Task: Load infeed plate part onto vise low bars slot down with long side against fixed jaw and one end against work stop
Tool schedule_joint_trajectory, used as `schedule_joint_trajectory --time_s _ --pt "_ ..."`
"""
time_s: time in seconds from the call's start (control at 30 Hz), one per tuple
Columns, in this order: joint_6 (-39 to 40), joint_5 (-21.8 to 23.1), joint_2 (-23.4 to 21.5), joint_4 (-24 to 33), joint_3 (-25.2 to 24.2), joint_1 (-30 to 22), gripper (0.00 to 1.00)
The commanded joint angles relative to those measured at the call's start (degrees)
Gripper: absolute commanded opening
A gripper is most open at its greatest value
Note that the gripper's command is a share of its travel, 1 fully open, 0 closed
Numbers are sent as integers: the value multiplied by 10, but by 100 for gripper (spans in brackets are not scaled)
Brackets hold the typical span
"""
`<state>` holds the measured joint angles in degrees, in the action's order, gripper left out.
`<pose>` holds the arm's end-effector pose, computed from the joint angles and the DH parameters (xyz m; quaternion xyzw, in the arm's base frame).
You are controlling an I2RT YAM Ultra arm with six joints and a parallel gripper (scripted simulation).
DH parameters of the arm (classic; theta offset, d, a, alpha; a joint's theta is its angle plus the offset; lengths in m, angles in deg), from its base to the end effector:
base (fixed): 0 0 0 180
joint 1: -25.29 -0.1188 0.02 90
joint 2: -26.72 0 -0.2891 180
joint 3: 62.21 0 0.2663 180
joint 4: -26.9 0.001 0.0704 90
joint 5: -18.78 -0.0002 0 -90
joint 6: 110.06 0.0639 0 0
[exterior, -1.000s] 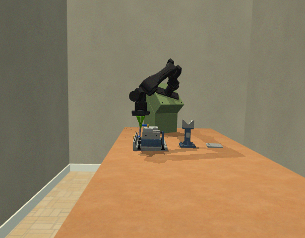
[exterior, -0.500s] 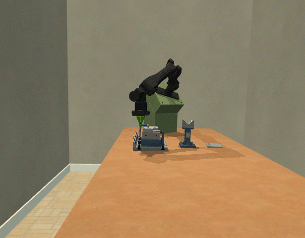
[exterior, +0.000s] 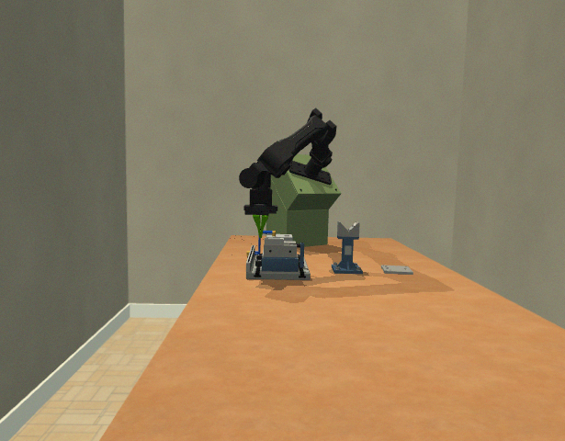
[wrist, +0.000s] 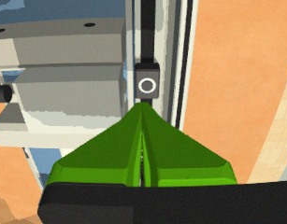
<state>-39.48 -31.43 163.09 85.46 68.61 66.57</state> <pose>0.4382 -0.3289 0.1849 0.0989 0.9143 0.1798 0.3494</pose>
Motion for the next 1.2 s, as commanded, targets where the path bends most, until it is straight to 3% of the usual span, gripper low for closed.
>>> schedule_joint_trajectory --time_s 0.0,1.17 --pt "1 0 1 0 14 12 0" --pt "-2 1 4 -2 11 12 0"
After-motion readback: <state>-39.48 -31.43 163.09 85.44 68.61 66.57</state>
